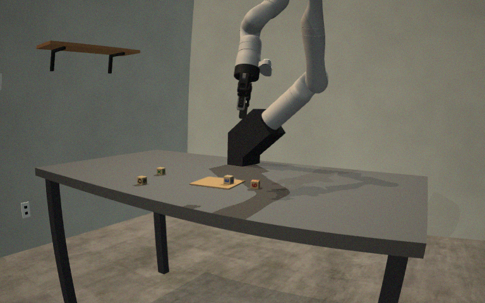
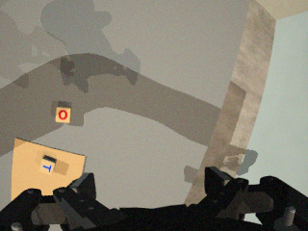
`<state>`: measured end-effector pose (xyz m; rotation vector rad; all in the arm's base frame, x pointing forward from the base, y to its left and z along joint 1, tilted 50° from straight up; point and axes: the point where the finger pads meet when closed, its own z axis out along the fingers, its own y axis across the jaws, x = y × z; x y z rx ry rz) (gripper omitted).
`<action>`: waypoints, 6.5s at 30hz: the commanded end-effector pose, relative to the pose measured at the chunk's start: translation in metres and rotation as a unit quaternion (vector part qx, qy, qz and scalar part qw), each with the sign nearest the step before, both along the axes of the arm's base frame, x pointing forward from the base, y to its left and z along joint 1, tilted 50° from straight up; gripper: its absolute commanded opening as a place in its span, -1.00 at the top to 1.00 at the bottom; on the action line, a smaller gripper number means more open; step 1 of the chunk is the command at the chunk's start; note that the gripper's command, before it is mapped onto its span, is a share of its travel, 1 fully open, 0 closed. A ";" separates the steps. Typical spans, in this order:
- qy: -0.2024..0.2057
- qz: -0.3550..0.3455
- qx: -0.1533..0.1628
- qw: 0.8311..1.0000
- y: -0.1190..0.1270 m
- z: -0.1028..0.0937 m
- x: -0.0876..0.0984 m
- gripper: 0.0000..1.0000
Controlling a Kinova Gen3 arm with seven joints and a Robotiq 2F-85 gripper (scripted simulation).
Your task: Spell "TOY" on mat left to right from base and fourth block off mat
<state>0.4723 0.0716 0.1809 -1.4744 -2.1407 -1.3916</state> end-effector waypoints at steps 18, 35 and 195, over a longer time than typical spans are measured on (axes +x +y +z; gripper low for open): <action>-0.287 0.018 -0.172 0.942 -0.056 0.184 0.008 -1.00; -0.390 0.118 -0.338 0.848 -0.025 0.221 -0.005 -1.00; -0.438 0.474 -0.152 0.748 0.128 -0.112 -0.084 -0.23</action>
